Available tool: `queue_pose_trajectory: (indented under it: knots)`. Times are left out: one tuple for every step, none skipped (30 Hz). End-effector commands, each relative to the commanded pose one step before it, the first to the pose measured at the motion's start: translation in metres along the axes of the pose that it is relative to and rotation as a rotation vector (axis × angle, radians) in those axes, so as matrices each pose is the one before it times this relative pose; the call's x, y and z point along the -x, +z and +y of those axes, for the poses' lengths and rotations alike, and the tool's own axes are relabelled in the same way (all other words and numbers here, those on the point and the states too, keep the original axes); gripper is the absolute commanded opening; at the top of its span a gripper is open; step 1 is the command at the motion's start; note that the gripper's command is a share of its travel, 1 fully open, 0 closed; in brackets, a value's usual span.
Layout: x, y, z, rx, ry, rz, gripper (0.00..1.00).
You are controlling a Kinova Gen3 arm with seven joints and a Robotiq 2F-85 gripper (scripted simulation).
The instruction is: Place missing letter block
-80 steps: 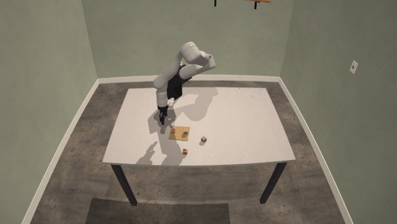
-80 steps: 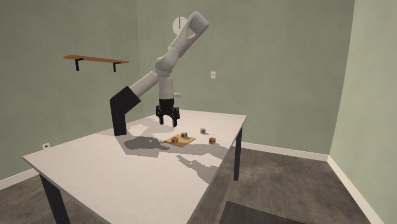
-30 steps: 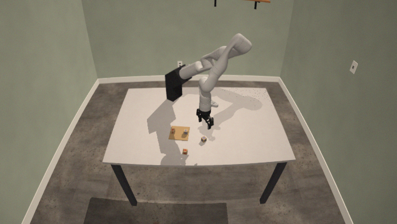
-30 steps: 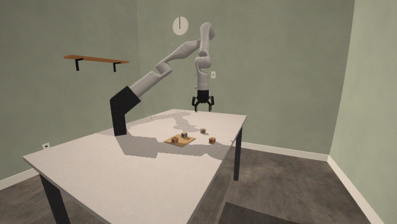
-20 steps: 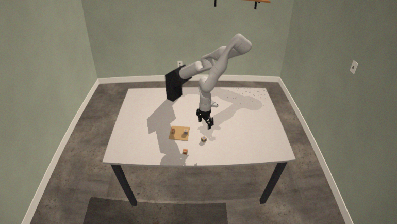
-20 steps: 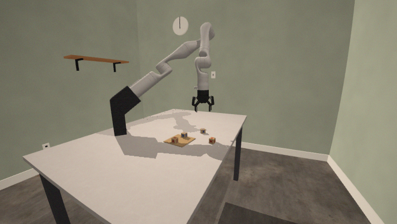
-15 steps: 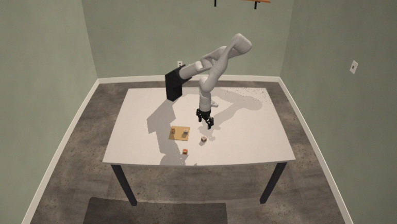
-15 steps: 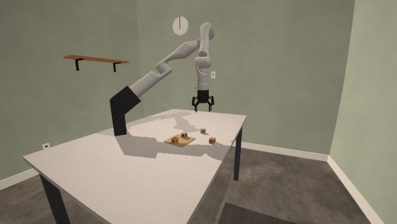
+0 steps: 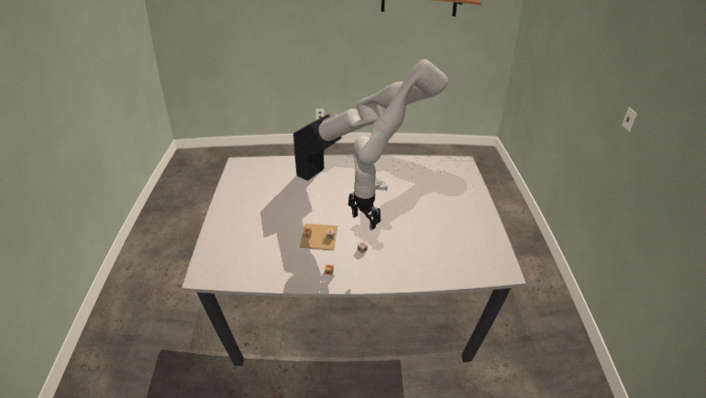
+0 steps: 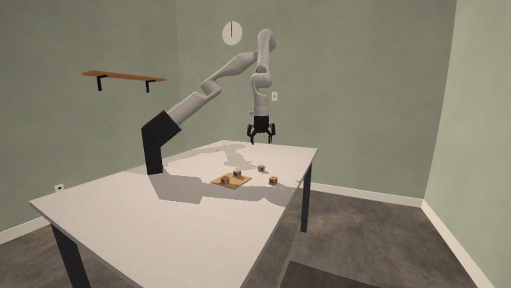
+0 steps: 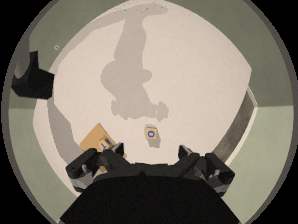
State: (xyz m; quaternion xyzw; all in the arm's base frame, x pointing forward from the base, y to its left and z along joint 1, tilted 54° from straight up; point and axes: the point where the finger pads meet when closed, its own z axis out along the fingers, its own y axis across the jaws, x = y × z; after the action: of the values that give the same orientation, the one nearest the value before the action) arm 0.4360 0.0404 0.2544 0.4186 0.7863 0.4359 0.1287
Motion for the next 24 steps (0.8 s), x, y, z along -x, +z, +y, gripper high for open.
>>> queue_pose_trajectory:
  knots:
    - [-0.002,0.00211,-0.00258,-0.00497,-0.03349,0.00405,1.0]
    - [-0.00001,0.00034,-0.0003,-0.00061,-0.01065,0.00052,1.0]
    - [-0.00002,0.00034,-0.00029,-0.00065,-0.01145,0.00049,1.0]
    - [-0.00002,0.00036,-0.0003,-0.00068,-0.01223,0.00049,1.0]
    - [0.00011,0.00037,-0.00039,-0.00098,-0.01299,0.00008,1.0]
    - [0.0,0.0,0.0,0.0,0.0,0.0,1.0]
    - [0.0,0.0,0.0,0.0,0.0,0.0,1.0]
    - [-0.00018,0.00015,0.00002,-0.00082,-0.01544,0.00004,1.0]
    - [-0.00007,0.0005,-0.00088,-0.0021,-0.01558,0.00104,1.0]
    - [0.00052,0.00052,-0.00129,-0.00339,-0.01627,-0.00083,1.0]
    - [0.00018,0.0005,-0.00076,-0.00186,-0.01635,0.00012,1.0]
    - [-0.00008,0.00049,-0.00029,-0.00046,-0.01635,0.00083,1.0]
    - [-0.00005,0.00049,-0.00037,-0.00079,-0.01744,0.00067,1.0]
    - [0.00007,0.0005,-0.00063,-0.00165,-0.01882,0.00029,1.0]
    - [0.00011,0.00052,-0.0007,-0.00186,-0.01963,0.00016,1.0]
    - [0.00007,0.00054,-0.00061,-0.00153,-0.0201,0.00029,1.0]
    - [0.00002,0.00055,-0.00055,-0.00134,-0.02078,0.00048,1.0]
    - [-0.00001,0.00057,-0.00059,-0.00143,-0.02168,0.00056,1.0]
    - [0.00002,0.00054,-0.00058,-0.00165,-0.02278,0.00035,1.0]
    - [0.00002,0.00055,-0.00058,-0.00167,-0.0235,0.00032,1.0]
    - [0.00001,0.00056,-0.00057,-0.00162,-0.0242,0.00037,1.0]
    - [-0.00002,0.00058,-0.00056,-0.0016,-0.02495,0.00045,1.0]
    - [0.0,0.0,0.0,0.0,0.0,0.0,1.0]
    - [0.0,0.0,0.0,0.0,0.0,0.0,1.0]
